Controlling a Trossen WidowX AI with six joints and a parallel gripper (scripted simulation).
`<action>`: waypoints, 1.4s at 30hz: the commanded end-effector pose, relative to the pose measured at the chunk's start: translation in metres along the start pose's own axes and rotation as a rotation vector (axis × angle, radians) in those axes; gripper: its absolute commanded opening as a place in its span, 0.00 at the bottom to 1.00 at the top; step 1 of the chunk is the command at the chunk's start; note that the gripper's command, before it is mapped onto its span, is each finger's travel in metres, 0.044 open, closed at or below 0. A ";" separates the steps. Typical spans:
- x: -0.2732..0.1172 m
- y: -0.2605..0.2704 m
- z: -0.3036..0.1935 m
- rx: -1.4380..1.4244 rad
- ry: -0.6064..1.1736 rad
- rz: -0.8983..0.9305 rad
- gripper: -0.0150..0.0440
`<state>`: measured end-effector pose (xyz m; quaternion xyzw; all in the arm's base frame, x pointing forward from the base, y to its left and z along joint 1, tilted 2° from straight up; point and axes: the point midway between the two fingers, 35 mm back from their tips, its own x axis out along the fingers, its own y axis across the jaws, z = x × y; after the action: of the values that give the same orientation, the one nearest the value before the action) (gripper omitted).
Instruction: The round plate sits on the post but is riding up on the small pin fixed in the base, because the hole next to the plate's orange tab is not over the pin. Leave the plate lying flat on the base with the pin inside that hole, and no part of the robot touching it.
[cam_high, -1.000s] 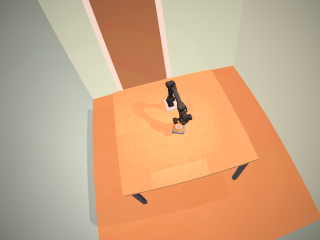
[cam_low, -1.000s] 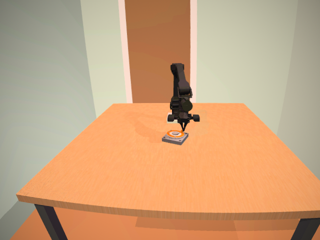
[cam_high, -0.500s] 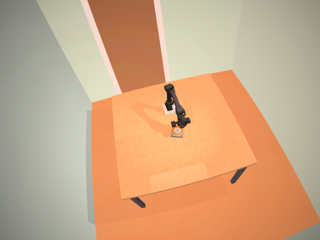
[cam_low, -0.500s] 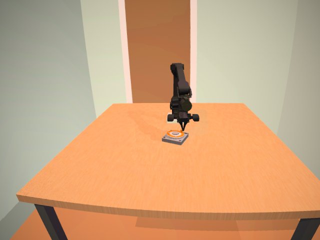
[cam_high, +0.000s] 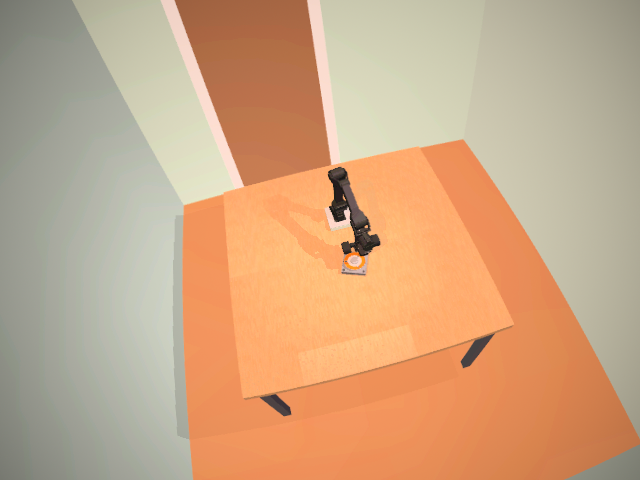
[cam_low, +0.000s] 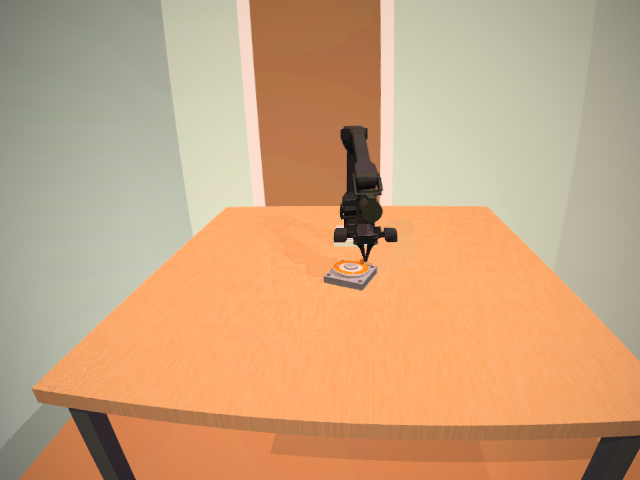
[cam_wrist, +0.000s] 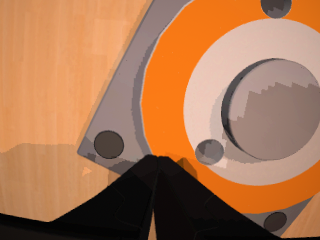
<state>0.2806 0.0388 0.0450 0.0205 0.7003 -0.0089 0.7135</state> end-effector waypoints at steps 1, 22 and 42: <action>0.003 -0.004 -0.008 -0.001 0.021 -0.008 0.25; 0.002 -0.010 -0.013 -0.001 0.022 -0.008 0.25; 0.002 -0.018 -0.019 -0.001 0.022 -0.009 0.25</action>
<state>0.2672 0.0272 0.0445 0.0205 0.7021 -0.0060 0.7118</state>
